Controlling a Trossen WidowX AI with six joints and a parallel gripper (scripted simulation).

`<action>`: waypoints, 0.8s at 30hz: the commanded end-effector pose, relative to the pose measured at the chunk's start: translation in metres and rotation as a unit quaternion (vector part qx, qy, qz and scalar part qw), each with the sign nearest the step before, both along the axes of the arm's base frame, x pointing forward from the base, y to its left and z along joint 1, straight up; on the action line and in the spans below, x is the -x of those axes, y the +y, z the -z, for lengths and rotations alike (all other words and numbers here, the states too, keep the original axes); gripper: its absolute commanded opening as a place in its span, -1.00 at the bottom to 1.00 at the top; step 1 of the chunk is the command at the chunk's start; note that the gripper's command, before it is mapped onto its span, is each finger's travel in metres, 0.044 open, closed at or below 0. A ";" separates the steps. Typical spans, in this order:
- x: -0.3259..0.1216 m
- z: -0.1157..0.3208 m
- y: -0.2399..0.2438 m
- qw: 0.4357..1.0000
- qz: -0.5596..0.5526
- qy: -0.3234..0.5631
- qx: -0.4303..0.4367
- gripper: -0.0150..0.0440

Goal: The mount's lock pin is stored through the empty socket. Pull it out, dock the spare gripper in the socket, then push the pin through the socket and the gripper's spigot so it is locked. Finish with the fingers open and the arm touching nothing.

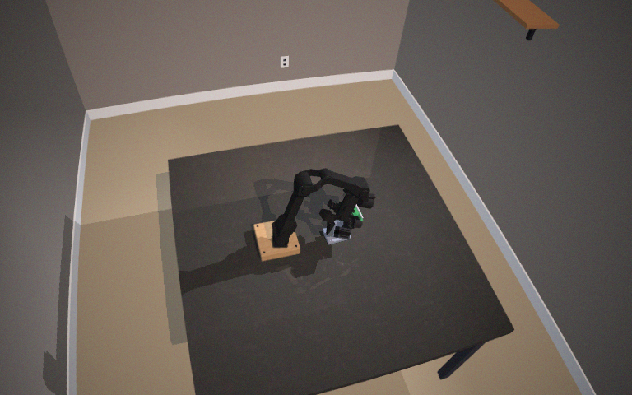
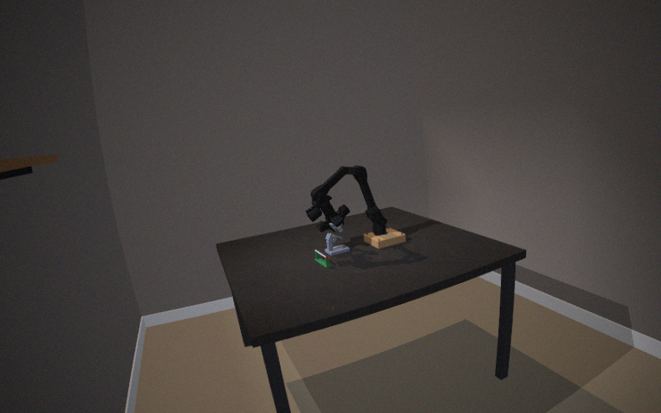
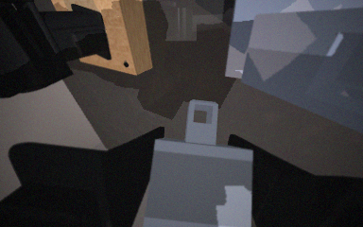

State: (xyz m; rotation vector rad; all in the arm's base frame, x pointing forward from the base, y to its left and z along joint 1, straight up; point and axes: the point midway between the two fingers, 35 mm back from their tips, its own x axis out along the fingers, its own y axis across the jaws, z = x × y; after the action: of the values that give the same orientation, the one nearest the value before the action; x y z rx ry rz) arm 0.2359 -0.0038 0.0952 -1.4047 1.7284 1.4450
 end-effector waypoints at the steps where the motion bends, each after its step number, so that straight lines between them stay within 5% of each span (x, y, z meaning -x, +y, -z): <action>1: 0.002 -0.003 0.003 0.999 0.000 -0.027 0.042 -0.49; 24: 0.008 -0.014 0.026 0.953 -0.013 -0.213 0.214 -0.49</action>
State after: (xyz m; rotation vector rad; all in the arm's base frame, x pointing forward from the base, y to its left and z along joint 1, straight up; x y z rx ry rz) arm 0.2276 0.0190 0.1052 -1.7570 1.8245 0.8173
